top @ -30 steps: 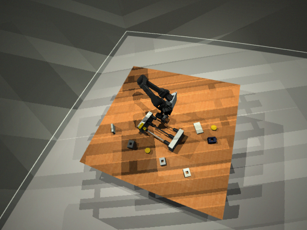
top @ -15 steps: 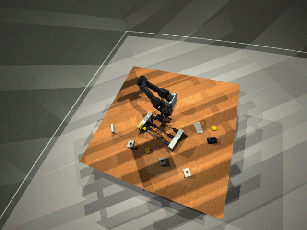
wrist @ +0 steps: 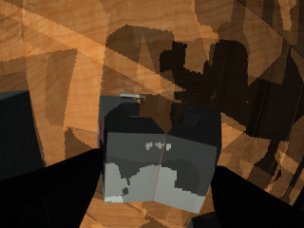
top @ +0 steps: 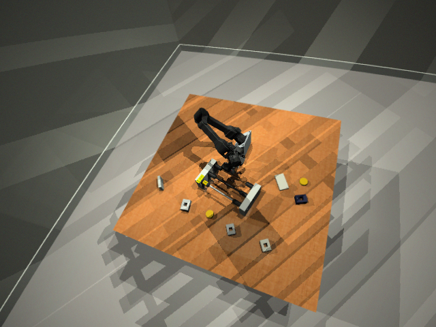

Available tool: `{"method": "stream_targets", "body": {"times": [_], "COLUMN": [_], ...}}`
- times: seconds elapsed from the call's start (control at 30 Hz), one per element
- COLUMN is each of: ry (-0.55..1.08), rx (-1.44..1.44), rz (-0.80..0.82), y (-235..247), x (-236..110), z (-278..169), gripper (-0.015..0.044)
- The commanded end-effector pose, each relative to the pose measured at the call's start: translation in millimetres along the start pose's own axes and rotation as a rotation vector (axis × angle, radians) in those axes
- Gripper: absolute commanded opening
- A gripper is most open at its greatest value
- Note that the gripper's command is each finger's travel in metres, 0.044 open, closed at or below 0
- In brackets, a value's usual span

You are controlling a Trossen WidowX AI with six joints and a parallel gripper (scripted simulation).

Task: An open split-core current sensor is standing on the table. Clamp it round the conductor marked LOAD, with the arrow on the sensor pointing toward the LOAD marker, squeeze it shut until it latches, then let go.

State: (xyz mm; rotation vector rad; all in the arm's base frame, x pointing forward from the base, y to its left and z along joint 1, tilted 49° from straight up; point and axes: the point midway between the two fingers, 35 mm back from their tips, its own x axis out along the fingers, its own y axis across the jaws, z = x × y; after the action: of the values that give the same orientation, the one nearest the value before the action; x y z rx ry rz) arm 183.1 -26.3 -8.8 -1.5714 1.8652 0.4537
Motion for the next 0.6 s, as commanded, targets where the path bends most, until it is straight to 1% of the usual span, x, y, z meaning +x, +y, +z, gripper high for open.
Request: {"method": "stream_targets", "body": {"times": [0.0,0.27,0.37,0.5,0.53,0.57], "ry": [-0.001,-0.001,-0.002,-0.007,-0.008,-0.009], "rx": [0.003,0.003,0.002,0.0,-0.001,-0.002], "rz": [0.001,0.001,0.001,0.0,0.0,0.0], "y": [0.0,0.0,-1.0,-3.8,-4.3,-4.8], "x": [-0.4,-0.4,-5.1,-22.7,-27.8,-32.9], "z": [0.0,0.0,0.9,3.3,3.8,4.3], "gripper": [0.0253,0.02,0.0121,0.0016,0.0,0.0]}}
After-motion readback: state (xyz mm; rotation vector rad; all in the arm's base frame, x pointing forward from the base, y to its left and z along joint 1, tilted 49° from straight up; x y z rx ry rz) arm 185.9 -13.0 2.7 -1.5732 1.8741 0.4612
